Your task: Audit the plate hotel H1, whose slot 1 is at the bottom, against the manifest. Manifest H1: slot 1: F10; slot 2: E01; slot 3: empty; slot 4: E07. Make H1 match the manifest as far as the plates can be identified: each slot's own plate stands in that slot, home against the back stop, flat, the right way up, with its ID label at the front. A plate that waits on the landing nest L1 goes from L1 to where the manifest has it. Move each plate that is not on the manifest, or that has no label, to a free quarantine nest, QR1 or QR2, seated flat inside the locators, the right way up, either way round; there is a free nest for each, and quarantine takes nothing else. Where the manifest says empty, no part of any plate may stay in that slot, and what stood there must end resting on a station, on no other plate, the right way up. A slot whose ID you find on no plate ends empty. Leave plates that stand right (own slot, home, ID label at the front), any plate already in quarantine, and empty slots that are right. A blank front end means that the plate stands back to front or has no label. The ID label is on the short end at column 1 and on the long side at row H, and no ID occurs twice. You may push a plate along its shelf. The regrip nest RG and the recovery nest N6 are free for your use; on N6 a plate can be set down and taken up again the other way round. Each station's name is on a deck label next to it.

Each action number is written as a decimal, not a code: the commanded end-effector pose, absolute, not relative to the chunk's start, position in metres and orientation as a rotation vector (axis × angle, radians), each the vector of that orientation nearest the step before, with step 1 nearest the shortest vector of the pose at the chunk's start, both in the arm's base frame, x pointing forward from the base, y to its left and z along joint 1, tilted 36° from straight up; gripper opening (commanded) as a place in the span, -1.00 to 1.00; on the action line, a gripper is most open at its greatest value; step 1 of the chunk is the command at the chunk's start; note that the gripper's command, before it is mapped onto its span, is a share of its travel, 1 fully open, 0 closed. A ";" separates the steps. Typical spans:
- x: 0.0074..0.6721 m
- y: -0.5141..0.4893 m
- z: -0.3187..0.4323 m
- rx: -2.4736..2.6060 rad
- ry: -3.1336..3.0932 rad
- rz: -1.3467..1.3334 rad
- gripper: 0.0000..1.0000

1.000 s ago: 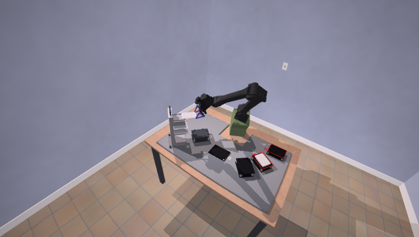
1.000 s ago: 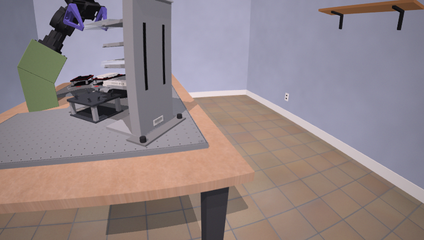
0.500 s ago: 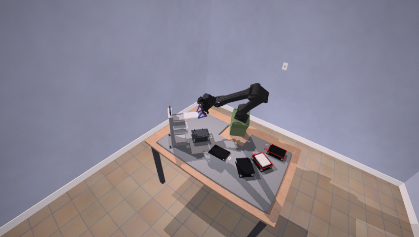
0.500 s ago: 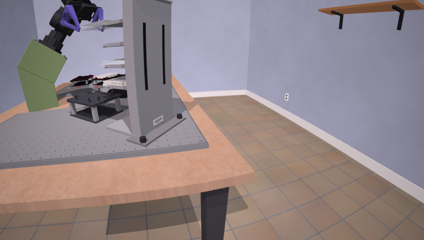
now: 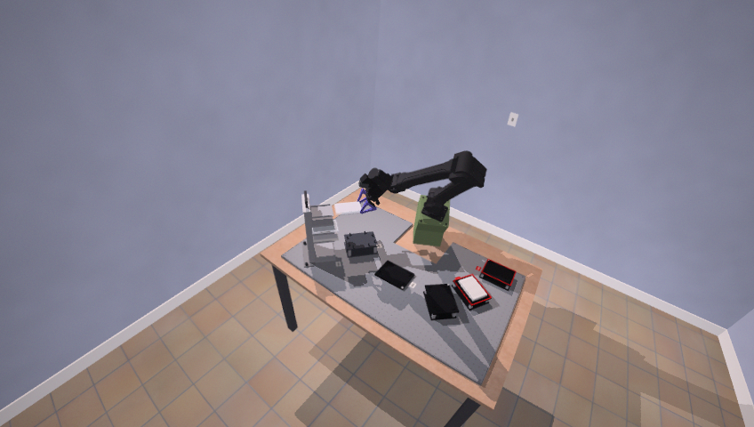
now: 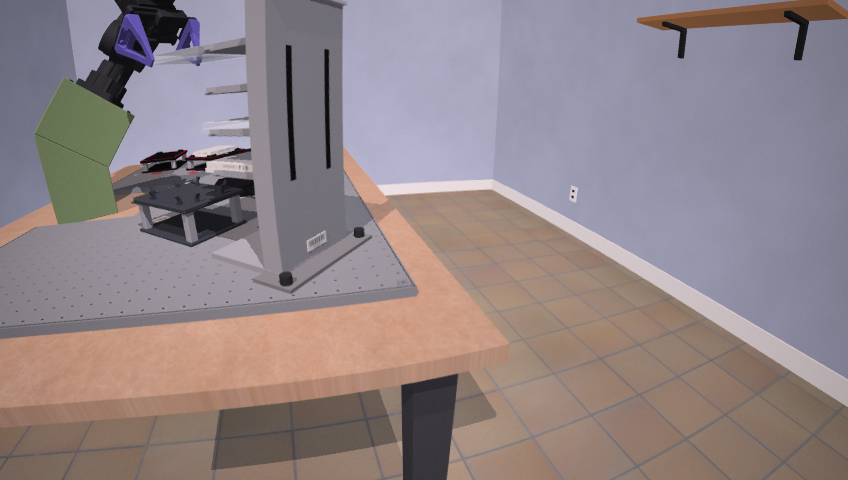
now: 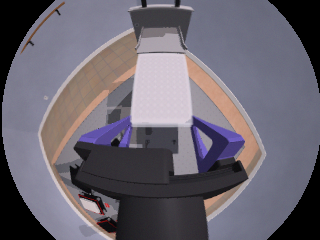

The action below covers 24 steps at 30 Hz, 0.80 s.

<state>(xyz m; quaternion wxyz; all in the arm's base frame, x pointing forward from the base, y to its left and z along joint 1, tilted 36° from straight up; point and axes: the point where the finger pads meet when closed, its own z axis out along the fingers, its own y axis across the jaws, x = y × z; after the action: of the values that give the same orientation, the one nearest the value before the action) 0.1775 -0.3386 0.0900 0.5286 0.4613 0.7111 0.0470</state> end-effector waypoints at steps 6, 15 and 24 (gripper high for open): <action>0.166 -0.340 0.100 1.087 1.685 0.071 0.72; 0.161 -0.332 0.098 1.075 1.682 0.058 0.72; 0.157 -0.325 0.095 1.072 1.681 0.055 0.72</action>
<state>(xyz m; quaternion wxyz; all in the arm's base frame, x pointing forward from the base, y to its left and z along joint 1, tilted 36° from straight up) 0.1644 -0.3198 0.0854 0.5312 0.4586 0.7111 0.0435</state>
